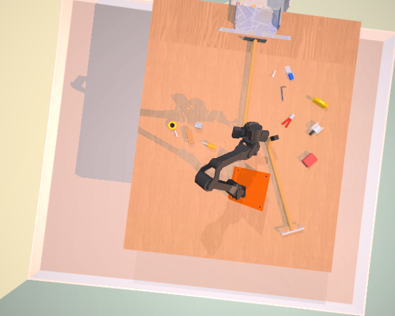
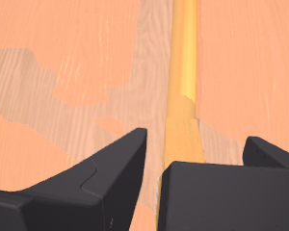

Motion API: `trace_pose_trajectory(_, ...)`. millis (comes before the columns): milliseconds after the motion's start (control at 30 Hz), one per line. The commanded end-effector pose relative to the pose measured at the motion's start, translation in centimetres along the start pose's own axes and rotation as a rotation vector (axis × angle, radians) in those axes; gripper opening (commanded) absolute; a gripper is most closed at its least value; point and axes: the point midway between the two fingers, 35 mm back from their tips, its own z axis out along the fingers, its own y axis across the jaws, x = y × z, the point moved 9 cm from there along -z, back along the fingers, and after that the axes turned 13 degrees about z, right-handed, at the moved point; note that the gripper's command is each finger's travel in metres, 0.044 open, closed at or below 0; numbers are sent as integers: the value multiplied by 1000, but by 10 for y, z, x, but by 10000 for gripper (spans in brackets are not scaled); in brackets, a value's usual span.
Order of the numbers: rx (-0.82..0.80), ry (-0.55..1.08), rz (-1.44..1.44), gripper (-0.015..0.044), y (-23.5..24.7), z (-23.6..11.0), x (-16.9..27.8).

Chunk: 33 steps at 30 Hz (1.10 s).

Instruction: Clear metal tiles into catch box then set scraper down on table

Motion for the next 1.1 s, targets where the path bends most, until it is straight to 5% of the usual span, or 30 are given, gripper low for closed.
trace_pose_trajectory(0, 0, 0, 0, 289, 0, 0, 0)
trace_pose_trajectory(200, 2, 1, -1, 440, 0, -1, -1)
trace_pose_trajectory(1067, 29, 16, -19, 440, -4, -66, -37)
